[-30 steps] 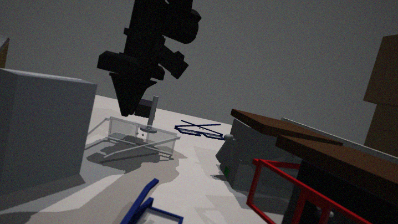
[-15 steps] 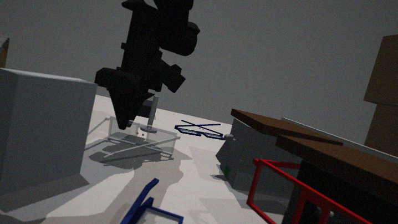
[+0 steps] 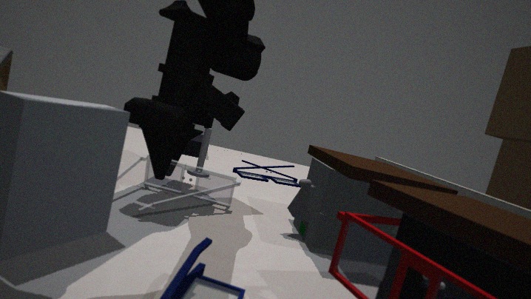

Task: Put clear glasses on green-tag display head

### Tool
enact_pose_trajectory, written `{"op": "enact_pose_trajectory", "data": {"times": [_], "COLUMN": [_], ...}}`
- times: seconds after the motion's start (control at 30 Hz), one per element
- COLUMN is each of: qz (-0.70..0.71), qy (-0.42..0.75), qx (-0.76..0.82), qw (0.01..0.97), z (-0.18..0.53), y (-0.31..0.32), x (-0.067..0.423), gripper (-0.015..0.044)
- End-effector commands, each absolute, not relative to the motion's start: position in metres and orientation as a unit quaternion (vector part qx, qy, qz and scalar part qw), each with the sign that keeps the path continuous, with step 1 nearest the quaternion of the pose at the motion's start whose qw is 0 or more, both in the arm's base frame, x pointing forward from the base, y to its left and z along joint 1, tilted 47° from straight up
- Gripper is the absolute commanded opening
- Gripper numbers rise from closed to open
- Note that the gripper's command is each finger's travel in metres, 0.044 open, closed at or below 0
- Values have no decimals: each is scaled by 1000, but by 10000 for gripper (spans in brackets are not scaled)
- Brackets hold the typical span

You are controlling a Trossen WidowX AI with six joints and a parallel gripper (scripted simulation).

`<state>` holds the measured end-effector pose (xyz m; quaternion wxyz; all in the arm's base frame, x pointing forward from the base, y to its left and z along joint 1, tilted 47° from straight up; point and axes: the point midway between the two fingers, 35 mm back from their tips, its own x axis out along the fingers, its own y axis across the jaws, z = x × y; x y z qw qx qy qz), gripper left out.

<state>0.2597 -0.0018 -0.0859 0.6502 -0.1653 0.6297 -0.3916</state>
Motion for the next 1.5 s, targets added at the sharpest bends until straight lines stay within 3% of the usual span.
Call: {"op": "enact_pose_trajectory", "data": {"times": [0.0, 0.03, 0.5, 1.47], "qz": [-390, -392, -392, -386], "qy": [629, 630, 630, 632], "qx": [-169, -165, -165, -170], "qw": [651, 650, 650, 650], "z": [-84, -86, -86, -17], "y": [-4, -2, -2, 71], "x": [259, 260, 260, 271], "gripper": [120, 94, 0, 0]}}
